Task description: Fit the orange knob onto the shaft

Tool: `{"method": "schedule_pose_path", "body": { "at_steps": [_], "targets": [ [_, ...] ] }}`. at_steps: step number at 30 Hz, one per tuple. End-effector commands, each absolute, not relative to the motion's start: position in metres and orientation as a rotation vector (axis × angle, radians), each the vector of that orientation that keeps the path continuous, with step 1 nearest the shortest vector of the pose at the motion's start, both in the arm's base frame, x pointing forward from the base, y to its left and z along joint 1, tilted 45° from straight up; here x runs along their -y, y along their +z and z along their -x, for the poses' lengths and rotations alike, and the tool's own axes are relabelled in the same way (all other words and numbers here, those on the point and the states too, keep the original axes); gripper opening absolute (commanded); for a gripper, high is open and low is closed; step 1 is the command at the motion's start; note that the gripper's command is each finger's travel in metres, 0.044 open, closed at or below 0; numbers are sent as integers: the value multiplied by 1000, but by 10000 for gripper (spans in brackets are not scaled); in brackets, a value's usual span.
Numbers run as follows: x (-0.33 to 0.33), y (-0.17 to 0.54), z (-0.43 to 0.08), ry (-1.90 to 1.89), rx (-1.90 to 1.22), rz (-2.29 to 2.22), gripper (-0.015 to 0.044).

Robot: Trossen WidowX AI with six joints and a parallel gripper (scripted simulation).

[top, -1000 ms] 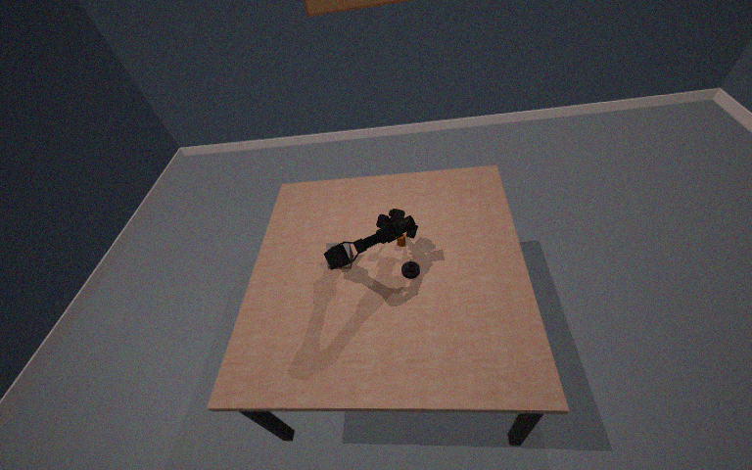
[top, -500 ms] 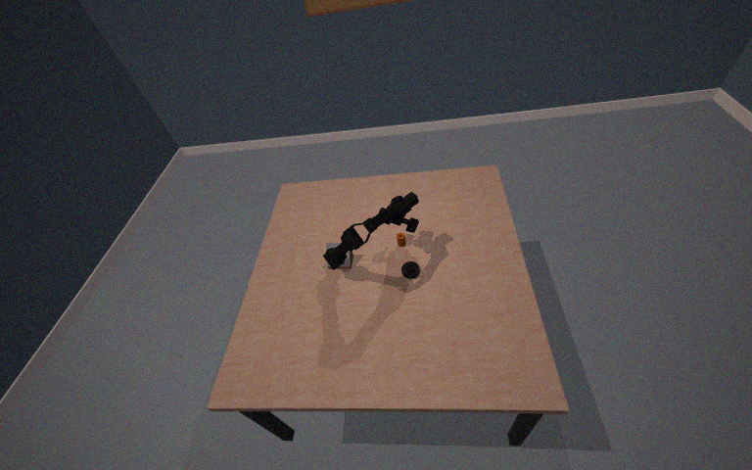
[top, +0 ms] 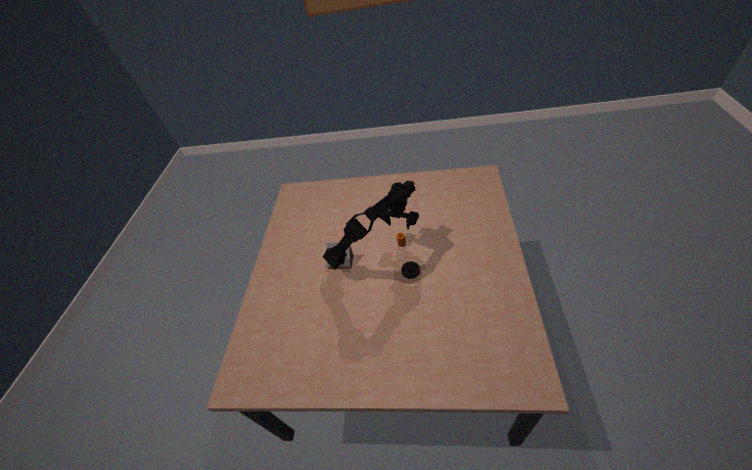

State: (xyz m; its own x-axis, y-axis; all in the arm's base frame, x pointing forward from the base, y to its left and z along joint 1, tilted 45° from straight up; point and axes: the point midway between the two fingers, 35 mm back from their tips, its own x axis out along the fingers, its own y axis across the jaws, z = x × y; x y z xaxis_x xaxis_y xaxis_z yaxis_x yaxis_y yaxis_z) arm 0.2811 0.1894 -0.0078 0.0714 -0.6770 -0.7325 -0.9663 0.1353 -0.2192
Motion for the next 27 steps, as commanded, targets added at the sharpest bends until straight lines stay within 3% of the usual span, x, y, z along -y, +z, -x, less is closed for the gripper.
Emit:
{"method": "schedule_pose_path", "body": {
  "at_steps": [1, 15, 27],
  "targets": [
    [-191, -6, -282, 469, -1669, 1608, 440],
    [-190, -8, -282, -515, -1438, 661, 440],
    [-189, -8, -280, -556, -1417, 613, 440]
  ]
}}
